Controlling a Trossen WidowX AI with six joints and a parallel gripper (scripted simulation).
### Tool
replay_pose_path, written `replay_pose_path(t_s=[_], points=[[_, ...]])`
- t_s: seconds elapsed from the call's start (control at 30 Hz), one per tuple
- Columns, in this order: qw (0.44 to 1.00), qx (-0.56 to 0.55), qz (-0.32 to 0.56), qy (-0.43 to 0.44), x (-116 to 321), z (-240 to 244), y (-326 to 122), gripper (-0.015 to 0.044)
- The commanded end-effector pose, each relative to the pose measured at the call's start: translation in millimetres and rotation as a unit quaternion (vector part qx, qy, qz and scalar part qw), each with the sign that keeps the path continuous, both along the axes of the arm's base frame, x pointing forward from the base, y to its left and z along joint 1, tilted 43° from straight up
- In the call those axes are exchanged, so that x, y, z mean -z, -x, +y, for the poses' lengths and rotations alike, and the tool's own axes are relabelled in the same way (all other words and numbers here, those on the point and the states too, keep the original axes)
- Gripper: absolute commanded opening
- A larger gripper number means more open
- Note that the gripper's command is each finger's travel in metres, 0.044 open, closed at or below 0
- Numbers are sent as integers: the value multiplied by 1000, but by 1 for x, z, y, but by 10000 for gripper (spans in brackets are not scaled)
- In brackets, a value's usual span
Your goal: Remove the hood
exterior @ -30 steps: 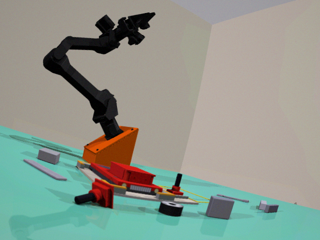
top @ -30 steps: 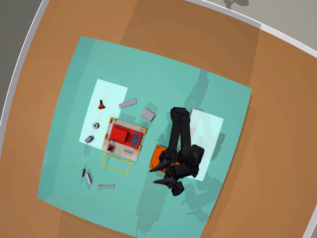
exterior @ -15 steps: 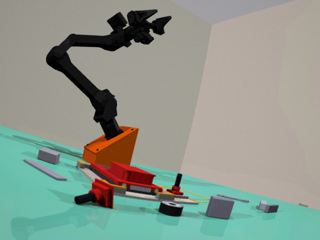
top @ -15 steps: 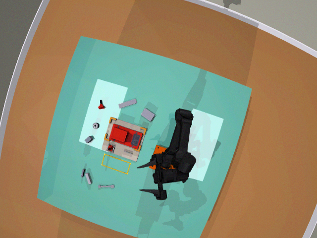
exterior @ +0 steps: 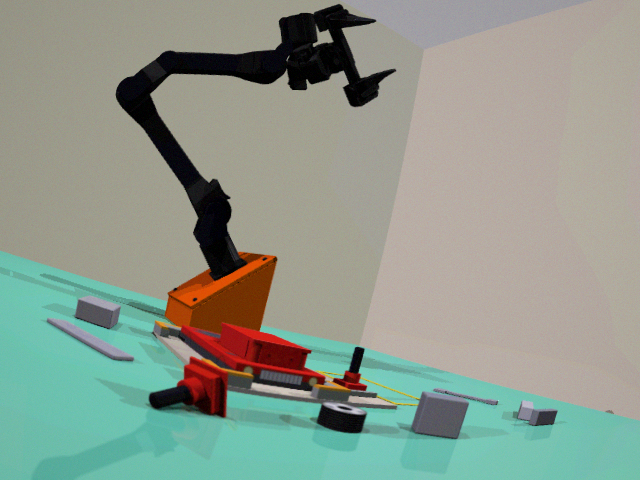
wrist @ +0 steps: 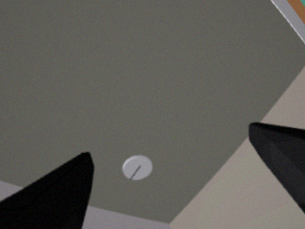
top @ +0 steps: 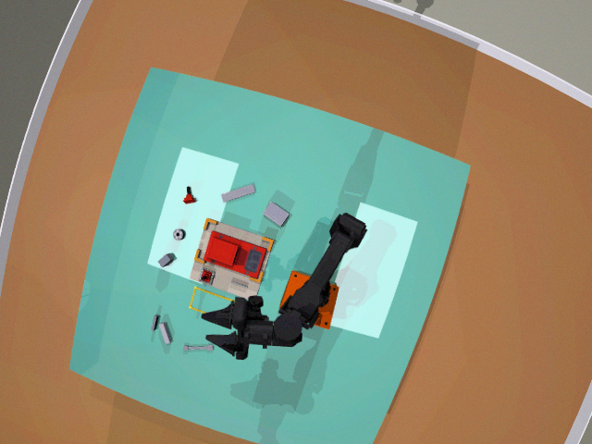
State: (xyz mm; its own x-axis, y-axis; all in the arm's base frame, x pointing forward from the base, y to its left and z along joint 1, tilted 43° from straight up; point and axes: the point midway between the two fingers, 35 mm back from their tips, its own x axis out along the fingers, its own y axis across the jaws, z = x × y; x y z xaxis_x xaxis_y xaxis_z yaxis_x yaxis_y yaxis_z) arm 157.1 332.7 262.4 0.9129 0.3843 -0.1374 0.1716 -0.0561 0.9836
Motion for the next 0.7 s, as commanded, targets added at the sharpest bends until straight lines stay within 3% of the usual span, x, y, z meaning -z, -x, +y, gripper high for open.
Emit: replay_pose_path(t_s=[0.0,0.33,0.67], points=[[984,30,-13,175,25,-10,-45,440],[887,69,33,455,72,-68,-125,440],[679,-13,169,714,134,-156,-179,440]])
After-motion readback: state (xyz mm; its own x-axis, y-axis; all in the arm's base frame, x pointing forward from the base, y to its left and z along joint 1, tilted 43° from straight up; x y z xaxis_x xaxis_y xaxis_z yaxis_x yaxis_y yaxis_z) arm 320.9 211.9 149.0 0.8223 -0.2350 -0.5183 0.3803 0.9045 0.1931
